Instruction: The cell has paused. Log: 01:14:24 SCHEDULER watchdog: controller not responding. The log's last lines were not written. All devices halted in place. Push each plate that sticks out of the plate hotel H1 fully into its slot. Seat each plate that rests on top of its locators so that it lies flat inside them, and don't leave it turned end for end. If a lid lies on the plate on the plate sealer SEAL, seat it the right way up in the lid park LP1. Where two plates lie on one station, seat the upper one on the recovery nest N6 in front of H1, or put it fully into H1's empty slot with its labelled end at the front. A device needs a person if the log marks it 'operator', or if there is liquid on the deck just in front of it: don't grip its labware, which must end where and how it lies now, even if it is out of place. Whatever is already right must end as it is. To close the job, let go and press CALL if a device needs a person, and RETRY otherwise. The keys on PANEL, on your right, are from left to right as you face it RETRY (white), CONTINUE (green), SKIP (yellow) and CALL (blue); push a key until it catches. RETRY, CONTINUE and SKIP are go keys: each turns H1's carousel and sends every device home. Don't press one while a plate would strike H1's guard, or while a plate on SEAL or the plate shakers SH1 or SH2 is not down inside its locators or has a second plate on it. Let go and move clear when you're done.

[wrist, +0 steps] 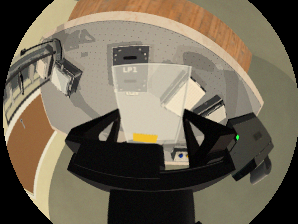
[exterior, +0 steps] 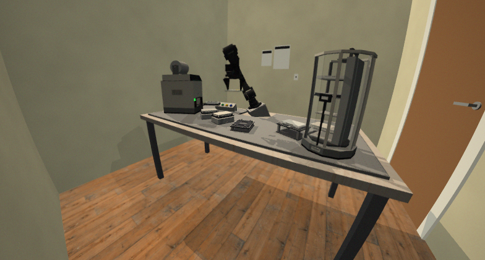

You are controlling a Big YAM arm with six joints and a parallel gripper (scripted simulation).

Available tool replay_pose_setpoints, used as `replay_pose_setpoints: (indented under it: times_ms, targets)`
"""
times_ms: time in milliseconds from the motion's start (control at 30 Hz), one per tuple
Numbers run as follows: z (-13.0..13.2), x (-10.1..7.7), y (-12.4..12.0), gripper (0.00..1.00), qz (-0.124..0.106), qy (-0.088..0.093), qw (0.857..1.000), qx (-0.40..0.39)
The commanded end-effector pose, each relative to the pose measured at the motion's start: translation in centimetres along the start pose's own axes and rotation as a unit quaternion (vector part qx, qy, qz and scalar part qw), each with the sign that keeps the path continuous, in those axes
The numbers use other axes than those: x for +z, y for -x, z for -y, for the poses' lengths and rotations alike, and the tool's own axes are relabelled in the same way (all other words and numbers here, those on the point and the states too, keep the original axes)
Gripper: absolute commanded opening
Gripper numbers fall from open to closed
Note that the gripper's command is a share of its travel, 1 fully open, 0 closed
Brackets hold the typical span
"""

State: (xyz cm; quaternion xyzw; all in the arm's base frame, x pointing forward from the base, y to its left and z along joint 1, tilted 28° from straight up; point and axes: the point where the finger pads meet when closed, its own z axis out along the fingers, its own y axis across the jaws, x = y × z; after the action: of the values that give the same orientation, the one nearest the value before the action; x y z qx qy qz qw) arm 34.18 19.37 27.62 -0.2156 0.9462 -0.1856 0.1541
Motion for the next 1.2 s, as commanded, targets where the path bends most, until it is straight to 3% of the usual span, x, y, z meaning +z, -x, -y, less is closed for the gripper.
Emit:
replay_pose_setpoints:
  times_ms: [0,733,1167]
  targets:
    - [-1.2,-1.6,1.8,0.84,0.013,0.002,1.0,0.01]
    - [-7.3,-1.6,3.3,0.84,0.012,0.005,0.999,0.031]
    - [-6.8,-1.0,2.7,0.84,0.009,0.004,0.999,0.033]
